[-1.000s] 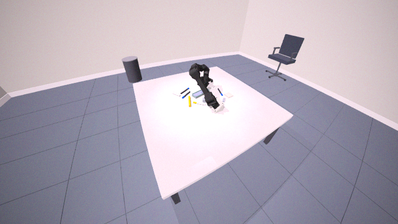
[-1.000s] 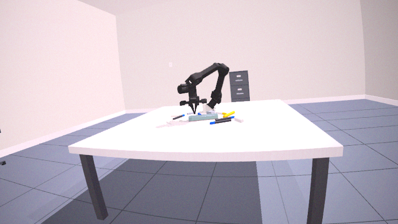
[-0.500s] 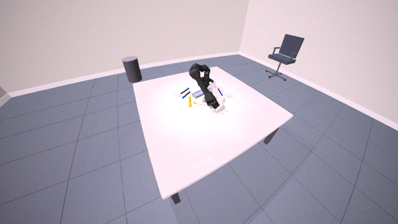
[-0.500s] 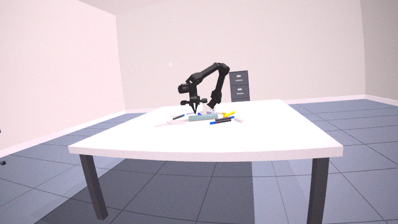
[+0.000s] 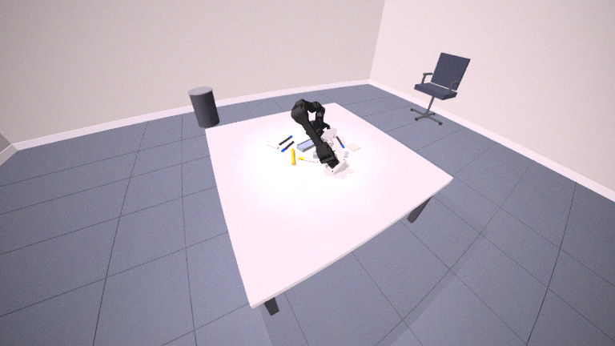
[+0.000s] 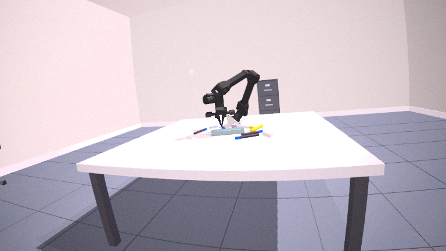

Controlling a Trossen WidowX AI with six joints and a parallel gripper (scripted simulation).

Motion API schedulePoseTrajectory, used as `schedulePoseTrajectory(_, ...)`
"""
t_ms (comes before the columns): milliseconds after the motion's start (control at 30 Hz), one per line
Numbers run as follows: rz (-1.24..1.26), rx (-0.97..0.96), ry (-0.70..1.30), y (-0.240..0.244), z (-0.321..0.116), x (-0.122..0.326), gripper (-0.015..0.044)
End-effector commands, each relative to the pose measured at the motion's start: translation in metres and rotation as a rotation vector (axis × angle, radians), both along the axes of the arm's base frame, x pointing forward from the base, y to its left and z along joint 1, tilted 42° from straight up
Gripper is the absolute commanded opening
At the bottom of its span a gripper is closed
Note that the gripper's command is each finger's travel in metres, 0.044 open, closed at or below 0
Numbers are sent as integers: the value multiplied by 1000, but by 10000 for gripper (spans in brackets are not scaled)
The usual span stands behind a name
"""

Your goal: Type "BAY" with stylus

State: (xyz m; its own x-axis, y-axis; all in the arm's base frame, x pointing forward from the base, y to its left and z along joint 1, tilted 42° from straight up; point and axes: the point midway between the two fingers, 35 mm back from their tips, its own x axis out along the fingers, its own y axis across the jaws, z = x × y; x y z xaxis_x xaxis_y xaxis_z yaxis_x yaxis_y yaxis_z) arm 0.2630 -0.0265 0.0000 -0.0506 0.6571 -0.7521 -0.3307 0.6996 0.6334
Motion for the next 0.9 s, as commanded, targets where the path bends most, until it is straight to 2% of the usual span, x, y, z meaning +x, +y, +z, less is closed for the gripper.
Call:
schedulePoseTrajectory(0, 2, -1, 0, 21, 20, -8, 0)
schedulePoseTrajectory(133, 2, 3, 1, 51, 46, -24, 0)
schedulePoseTrajectory(600, 3, 3, 2, 53, 47, -25, 0)
schedulePoseTrajectory(800, 2, 1, 3, 15, 90, -22, 0)
schedulePoseTrajectory(867, 3, 1, 3, 13, 92, -22, 0)
